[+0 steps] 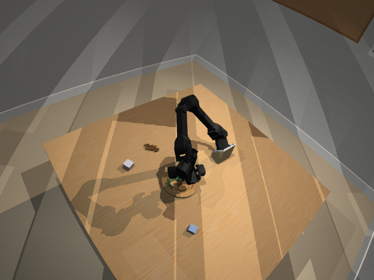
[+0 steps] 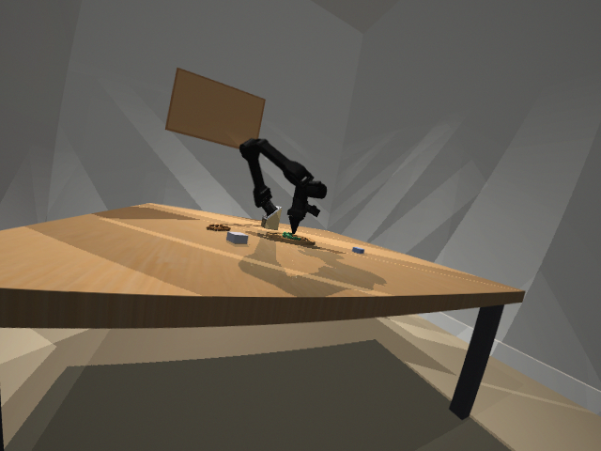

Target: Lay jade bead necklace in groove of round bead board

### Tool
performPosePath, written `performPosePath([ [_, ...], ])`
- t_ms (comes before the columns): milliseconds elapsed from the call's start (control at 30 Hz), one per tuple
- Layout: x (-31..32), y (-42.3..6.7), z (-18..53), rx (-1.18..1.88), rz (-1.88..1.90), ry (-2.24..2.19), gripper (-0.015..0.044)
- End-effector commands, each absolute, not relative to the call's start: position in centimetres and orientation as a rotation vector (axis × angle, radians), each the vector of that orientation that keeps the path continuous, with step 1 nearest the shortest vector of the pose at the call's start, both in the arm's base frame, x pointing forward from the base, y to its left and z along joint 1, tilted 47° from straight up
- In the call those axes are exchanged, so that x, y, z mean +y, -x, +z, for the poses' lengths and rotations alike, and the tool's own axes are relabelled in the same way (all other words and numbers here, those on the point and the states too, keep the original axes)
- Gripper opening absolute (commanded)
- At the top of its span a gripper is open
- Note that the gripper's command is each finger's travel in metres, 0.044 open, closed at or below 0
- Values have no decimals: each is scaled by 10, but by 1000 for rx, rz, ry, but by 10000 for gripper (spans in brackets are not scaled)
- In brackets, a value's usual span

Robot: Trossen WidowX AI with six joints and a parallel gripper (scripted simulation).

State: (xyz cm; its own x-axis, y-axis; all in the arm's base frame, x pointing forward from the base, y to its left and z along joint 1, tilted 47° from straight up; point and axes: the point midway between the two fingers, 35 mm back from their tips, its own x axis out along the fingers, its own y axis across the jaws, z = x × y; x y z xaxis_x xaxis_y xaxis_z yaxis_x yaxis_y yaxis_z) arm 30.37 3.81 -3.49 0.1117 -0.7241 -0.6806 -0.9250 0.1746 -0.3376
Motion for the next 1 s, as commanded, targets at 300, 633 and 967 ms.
performPosePath([
  [300,41,-287,-35,1651,315,1586,0],
  [633,39,-255,-39,1653,316,1587,0],
  [967,39,-253,-40,1653,316,1587,0],
])
